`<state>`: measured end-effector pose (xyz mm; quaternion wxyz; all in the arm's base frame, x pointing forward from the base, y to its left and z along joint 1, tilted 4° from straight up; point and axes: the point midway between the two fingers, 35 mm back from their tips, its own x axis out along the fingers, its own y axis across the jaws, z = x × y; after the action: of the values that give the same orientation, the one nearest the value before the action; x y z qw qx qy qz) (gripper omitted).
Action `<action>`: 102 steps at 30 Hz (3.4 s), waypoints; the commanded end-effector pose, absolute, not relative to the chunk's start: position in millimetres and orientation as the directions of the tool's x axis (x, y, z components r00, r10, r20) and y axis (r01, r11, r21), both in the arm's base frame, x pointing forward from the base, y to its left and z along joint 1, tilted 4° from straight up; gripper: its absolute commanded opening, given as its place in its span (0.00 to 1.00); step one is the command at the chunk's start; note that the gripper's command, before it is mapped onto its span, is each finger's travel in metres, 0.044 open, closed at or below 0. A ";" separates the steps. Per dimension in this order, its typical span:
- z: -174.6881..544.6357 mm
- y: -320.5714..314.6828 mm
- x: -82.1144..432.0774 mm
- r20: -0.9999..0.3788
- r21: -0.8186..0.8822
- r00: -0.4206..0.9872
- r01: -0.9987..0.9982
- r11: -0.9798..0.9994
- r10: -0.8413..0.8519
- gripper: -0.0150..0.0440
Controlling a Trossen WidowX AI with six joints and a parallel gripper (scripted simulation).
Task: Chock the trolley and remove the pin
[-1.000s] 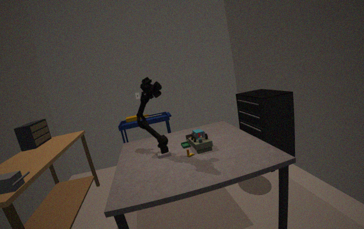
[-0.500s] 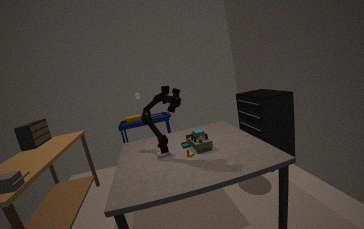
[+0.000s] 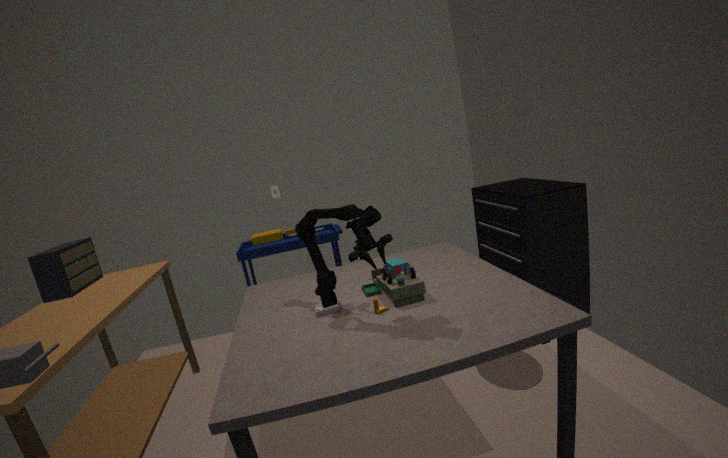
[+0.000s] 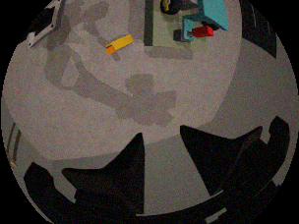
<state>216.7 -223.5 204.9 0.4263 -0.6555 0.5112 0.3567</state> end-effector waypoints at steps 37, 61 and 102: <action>72.2 -171.1 185.8 -0.998 0.012 -0.030 -0.937 -0.350 0.047 0.58; 43.2 -169.6 184.8 -0.998 0.012 -0.030 -0.937 -0.350 0.048 0.58; 27.6 -170.7 185.1 -0.999 0.012 -0.029 -0.936 -0.351 0.042 0.25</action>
<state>184.0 -169.6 21.7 0.4085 -0.5629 0.3965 0.5992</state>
